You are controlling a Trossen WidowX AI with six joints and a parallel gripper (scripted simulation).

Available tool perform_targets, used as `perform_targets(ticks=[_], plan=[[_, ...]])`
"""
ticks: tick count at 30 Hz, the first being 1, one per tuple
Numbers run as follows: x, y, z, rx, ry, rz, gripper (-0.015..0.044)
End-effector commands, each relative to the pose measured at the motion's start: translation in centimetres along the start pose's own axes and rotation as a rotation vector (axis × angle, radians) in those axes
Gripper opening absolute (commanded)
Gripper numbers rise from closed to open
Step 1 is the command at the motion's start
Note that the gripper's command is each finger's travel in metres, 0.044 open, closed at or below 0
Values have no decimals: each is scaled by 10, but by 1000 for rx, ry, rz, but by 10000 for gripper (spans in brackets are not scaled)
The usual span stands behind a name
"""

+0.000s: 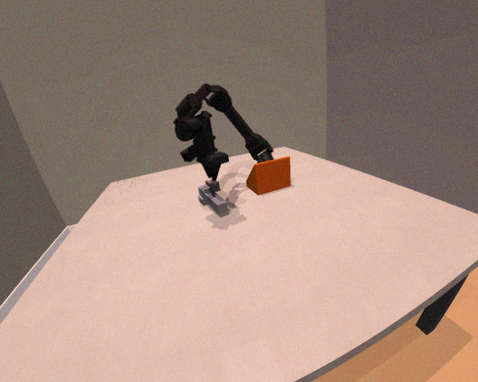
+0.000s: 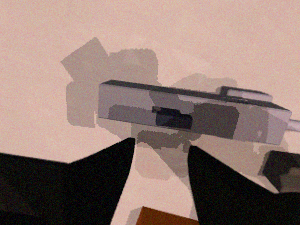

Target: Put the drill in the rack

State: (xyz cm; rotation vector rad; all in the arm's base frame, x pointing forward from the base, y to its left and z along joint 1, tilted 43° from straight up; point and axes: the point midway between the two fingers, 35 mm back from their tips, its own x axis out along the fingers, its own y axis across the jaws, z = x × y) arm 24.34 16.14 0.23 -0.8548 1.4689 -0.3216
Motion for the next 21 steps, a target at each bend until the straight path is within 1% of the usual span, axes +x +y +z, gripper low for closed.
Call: perform_targets(ticks=[1,4,5,8,15,21], plan=[[-42,5,5,9,-21,14,263],[-44,5,4,9,-21,14,341],[-38,4,6,-8,-38,16,368],[-29,-14,12,-177,-41,22,440],[1,-68,21,-678,-51,22,440],[28,-114,18,-1103,-48,6,440]])
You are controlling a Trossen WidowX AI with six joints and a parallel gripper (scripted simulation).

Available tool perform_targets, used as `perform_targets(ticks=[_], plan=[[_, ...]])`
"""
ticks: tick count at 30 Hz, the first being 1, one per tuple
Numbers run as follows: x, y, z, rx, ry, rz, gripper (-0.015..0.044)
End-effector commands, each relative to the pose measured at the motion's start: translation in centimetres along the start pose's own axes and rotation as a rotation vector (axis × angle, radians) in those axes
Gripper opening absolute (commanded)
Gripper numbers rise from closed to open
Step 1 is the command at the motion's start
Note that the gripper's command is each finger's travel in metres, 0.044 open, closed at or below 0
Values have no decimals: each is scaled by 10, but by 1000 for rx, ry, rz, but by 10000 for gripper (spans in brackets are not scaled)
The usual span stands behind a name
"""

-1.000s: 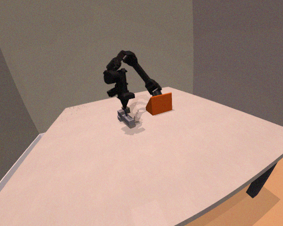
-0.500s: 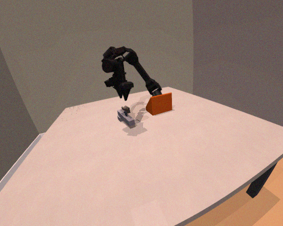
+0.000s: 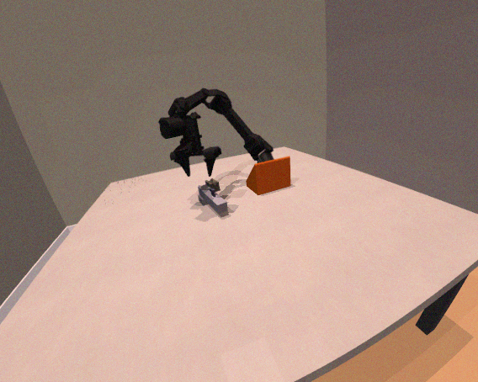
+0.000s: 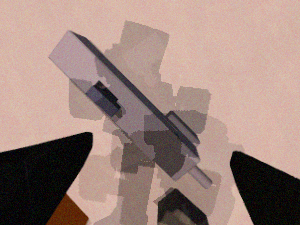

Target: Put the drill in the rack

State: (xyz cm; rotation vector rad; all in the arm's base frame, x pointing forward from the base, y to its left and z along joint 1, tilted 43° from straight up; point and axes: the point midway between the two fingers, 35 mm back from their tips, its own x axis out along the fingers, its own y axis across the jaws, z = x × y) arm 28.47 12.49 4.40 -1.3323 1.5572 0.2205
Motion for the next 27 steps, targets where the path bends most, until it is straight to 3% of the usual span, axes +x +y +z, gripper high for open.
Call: perform_targets(ticks=[1,9,27], plan=[[31,-42,-41,-529,20,-13,440],[52,-66,-76,-907,50,-7,440],[53,-67,-77,-915,51,-7,440]])
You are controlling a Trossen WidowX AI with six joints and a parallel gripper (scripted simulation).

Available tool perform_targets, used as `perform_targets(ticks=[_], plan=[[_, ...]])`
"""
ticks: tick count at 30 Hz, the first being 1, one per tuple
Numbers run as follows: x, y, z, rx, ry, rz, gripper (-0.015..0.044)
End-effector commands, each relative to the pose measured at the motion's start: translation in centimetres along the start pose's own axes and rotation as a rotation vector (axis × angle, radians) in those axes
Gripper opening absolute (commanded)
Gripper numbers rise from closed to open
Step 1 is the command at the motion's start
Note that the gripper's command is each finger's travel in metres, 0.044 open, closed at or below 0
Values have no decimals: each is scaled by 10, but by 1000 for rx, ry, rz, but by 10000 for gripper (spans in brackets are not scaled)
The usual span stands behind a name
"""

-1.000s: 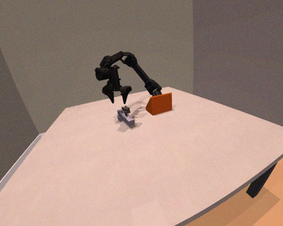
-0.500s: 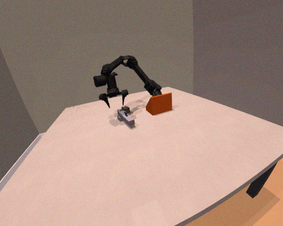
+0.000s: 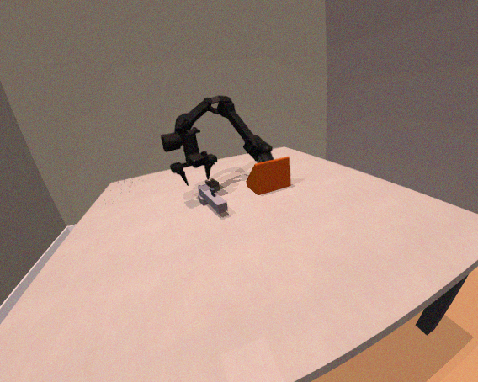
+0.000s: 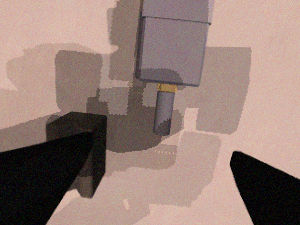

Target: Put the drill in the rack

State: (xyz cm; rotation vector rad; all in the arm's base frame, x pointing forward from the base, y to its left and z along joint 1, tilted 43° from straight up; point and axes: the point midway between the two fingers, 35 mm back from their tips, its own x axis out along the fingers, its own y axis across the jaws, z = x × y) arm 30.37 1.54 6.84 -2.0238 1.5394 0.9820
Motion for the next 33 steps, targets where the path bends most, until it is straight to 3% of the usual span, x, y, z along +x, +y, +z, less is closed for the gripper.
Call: perform_targets(ticks=[1,33], plan=[[1,1,-1,-11,6,0,440],[42,0,10,-11,7,0,440]])
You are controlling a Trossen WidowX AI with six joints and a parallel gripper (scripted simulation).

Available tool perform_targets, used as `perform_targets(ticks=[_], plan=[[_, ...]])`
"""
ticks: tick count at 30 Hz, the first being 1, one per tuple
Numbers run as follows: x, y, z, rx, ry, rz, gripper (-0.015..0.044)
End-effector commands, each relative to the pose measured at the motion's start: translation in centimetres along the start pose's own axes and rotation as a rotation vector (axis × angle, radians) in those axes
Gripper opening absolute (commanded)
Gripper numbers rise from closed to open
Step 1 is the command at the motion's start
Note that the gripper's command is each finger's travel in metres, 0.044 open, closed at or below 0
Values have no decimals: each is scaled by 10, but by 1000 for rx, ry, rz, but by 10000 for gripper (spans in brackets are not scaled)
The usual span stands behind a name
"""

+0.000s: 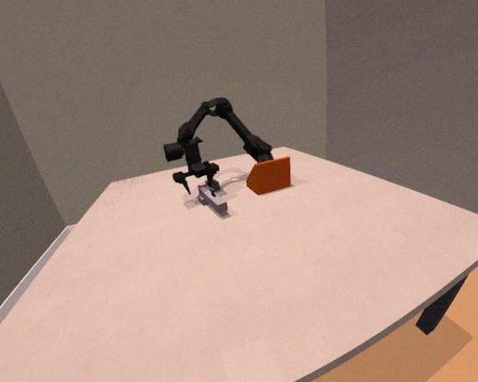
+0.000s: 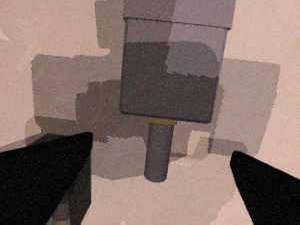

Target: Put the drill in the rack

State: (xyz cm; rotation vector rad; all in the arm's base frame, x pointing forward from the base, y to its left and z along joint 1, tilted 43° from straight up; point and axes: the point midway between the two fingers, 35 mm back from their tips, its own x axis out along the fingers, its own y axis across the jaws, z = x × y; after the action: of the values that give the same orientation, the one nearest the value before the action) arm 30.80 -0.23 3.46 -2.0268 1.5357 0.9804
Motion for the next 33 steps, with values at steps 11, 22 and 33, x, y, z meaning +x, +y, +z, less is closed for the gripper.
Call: perform_targets(ticks=[11,22,33], plan=[[12,1,3,0,1,1,361],[12,1,3,0,1,1,72],[12,2,-1,-9,6,3,0]])
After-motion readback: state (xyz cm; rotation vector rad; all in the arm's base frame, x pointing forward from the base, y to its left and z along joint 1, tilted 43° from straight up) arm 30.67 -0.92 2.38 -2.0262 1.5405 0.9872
